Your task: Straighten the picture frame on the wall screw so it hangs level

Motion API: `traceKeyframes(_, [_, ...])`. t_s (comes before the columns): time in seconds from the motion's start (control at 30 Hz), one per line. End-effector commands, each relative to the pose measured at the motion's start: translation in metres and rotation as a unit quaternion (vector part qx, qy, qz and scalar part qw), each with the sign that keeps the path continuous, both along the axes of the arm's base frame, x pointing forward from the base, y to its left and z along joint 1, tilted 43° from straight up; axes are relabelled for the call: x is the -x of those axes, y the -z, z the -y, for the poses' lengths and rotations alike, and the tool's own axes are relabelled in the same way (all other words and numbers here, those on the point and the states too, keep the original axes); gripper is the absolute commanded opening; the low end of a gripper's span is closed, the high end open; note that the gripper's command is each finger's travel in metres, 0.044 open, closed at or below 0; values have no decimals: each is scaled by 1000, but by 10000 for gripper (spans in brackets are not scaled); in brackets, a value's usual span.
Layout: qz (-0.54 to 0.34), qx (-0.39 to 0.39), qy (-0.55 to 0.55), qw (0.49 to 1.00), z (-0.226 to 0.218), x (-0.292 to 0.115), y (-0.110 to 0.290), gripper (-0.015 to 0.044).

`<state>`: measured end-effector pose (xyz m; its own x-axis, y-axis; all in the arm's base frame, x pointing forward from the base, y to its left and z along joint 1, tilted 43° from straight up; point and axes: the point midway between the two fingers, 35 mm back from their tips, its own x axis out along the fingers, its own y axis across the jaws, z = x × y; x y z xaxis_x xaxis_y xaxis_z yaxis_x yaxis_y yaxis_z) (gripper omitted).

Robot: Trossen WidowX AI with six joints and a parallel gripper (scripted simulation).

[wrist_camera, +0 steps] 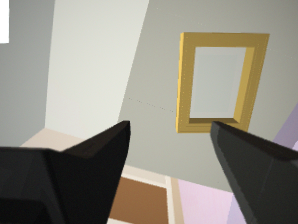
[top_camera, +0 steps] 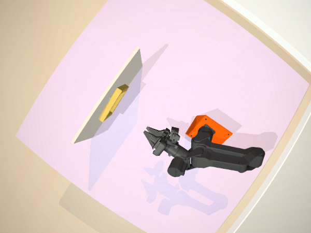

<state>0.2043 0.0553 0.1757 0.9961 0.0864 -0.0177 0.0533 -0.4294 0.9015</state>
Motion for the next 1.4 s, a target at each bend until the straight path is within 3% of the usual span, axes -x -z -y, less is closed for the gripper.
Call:
traceKeyframes(0.0, [-1, -2, -2, 1000, -1, 0, 1, 260])
traceKeyframes(0.67, [0, 0, 0, 1000, 0, -1, 0, 260])
traceKeyframes(1.37, [0, -1, -2, 1000, -33, -61, 23, 260])
